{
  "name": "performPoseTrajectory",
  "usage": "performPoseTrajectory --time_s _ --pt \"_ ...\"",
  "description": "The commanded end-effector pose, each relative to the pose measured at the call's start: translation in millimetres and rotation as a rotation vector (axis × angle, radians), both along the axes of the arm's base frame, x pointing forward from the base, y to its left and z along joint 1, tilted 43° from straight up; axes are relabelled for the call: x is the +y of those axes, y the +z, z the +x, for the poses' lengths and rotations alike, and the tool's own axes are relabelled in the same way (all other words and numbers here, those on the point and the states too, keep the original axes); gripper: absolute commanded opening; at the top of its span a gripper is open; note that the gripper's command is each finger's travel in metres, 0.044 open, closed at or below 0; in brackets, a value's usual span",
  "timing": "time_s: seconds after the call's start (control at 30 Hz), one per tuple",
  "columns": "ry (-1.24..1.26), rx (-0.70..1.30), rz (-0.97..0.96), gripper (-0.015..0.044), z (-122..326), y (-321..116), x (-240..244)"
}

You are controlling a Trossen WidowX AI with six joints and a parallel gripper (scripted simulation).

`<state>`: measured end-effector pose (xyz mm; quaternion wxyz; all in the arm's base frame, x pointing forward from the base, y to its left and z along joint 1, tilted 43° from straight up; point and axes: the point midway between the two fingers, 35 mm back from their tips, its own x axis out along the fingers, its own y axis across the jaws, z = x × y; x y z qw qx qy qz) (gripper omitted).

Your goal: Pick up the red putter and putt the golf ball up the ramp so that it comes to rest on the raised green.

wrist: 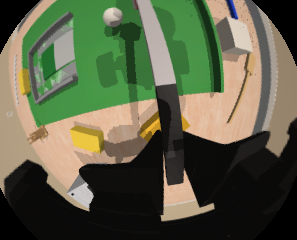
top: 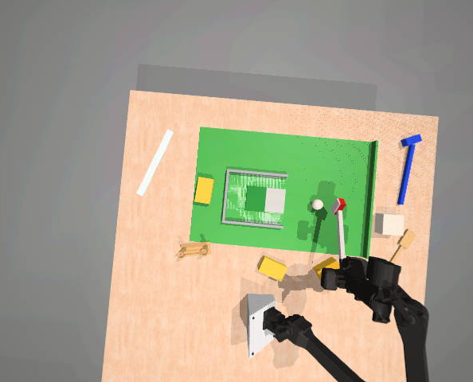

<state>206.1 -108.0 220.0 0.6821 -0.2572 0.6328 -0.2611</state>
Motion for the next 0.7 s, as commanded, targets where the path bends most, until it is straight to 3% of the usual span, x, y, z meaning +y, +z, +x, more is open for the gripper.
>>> performPoseTrajectory --time_s 0.0,0.67 --pt "0.004 -0.007 -0.002 0.0000 0 -5 -5" --pt "0.004 -0.008 -0.003 0.0000 2 -25 -25"
